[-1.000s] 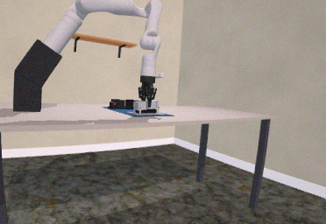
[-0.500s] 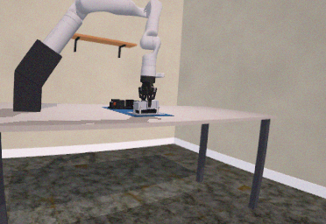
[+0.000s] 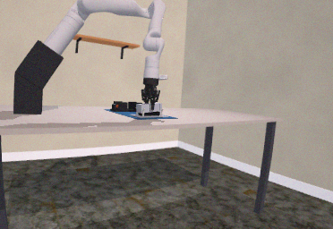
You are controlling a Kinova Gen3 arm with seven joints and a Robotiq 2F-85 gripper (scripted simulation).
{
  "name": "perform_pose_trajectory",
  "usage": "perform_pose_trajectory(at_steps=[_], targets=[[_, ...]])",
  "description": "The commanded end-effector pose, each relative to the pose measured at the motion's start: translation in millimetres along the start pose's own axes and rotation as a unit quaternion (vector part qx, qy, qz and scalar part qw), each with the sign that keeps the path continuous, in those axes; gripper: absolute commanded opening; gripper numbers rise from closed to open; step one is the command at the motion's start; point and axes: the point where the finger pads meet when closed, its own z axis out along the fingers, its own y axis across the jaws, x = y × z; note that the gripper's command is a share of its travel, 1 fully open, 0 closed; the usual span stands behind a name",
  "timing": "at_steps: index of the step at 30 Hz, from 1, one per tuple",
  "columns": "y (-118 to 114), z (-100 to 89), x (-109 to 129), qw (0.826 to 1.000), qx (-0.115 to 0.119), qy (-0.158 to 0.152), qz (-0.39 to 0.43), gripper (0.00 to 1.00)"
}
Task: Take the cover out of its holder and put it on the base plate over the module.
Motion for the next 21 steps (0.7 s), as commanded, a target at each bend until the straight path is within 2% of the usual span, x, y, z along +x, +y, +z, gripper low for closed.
perform_pose_trajectory(at_steps=[1,21], targets=[[0.1,4.6,1.3,1.000,0.001,0.002,-0.002,0.00],[0.1,6.7,2.1,1.000,0.001,0.002,-0.002,0.00]])
